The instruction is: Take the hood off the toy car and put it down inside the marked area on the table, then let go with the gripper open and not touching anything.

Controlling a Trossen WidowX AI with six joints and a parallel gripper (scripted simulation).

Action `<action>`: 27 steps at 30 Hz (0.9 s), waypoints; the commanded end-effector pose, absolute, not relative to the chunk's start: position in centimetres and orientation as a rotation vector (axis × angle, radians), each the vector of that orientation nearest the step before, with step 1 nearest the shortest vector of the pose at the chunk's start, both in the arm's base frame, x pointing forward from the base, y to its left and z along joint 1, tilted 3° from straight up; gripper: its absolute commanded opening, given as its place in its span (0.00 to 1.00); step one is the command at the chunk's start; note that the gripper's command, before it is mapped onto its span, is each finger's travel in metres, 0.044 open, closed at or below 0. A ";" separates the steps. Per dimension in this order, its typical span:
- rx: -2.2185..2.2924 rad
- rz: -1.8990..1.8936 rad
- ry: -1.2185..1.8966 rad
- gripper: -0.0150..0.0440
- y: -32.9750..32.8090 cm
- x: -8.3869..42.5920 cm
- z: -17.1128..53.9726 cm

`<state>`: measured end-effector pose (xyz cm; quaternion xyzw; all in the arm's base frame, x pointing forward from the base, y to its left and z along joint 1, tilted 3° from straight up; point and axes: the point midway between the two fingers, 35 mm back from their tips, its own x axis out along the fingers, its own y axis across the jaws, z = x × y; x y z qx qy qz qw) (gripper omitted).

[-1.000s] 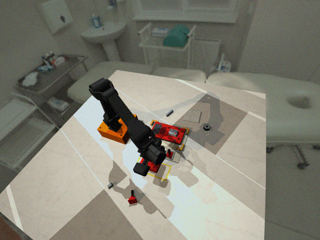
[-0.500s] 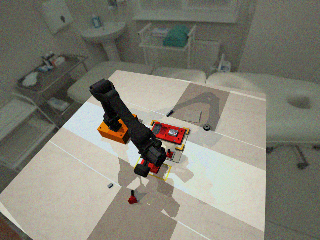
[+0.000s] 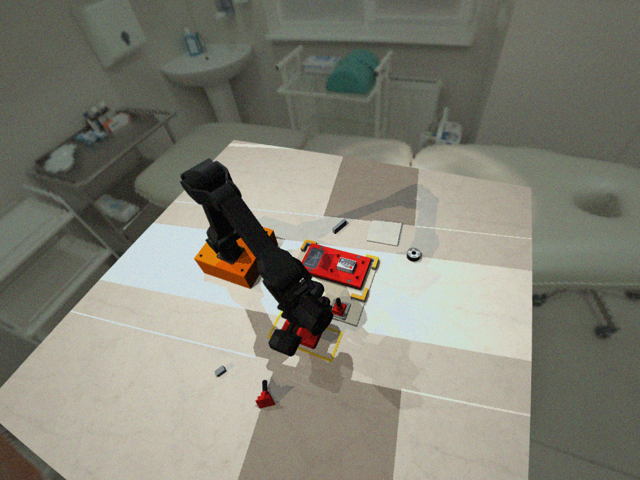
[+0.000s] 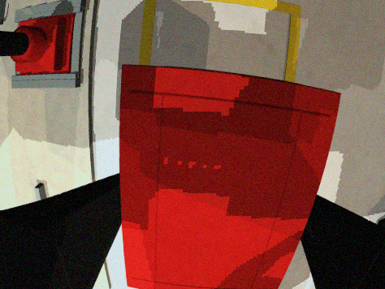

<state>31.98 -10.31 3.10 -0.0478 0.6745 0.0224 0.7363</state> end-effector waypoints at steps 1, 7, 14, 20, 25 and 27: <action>-0.103 0.058 1.487 0.25 -10.2 31.8 2.6; -0.103 0.058 1.487 0.25 -10.2 31.8 2.1; -0.103 0.058 1.487 0.25 -10.2 31.8 1.6; -0.103 0.058 1.487 0.25 -10.2 31.8 1.5; -0.103 0.058 1.487 0.25 -10.2 31.8 1.3; -0.103 0.058 1.487 0.25 -10.2 31.8 1.2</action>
